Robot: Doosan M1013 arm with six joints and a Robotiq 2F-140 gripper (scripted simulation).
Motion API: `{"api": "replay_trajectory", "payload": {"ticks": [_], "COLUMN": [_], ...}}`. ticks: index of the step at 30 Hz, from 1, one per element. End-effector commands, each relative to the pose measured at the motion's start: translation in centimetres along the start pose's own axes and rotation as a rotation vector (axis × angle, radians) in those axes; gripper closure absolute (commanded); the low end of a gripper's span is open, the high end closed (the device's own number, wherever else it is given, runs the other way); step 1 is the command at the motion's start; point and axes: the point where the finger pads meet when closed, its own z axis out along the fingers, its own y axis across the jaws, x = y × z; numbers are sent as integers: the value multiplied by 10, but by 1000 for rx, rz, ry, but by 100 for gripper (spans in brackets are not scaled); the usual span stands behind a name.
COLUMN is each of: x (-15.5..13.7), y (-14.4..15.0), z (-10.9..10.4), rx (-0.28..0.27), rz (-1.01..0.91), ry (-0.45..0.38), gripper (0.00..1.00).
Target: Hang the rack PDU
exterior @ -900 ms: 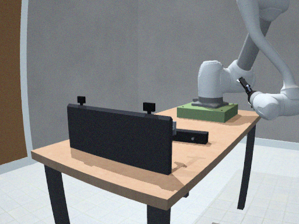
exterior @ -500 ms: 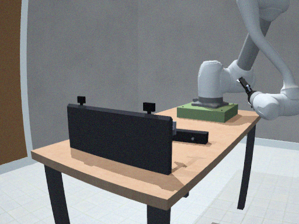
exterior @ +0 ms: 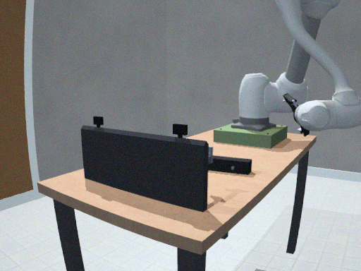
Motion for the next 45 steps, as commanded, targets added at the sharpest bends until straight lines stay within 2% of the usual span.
{"api": "replay_trajectory", "payload": {"ticks": [1, 5, 7, 8, 10, 13, 18, 19, 20, 21, 22, 24, 25, 27, 30, 34, 35, 45], "x": [-41, -78, -78, -106, -120, -150, -198, -207, -216, -226, -235, -235, -261, -271, -297, -300, -300, -300], "y": [-1, -19, -19, -37, -50, -78, -140, -152, -168, -181, -198, -198, -240, -261, -306, -312, -312, -312], "z": [-58, -108, -108, -144, -161, -196, -242, -251, -257, -265, -271, -271, -290, -295, -311, -314, -314, -314], "rx": [-271, -513, -513, -689, -777, -961, -1249, -1268, -1334, -1334, -1387, -1387, -1428, -1477, -1493, -1493, -1493, -1493], "rz": [55, 142, 142, 209, 253, 339, 517, 528, 576, 576, 617, 617, 650, 691, 704, 704, 704, 704], "ry": [-36, -58, -58, -75, -82, -99, -126, -128, -136, -136, -142, -142, -148, -155, -158, -158, -158, -158], "gripper": [0, 0, 0, 0, 0, 0, 0, 0, 0, 0, 0, 0, 0, 0, 0, 0, 45, 45]}}
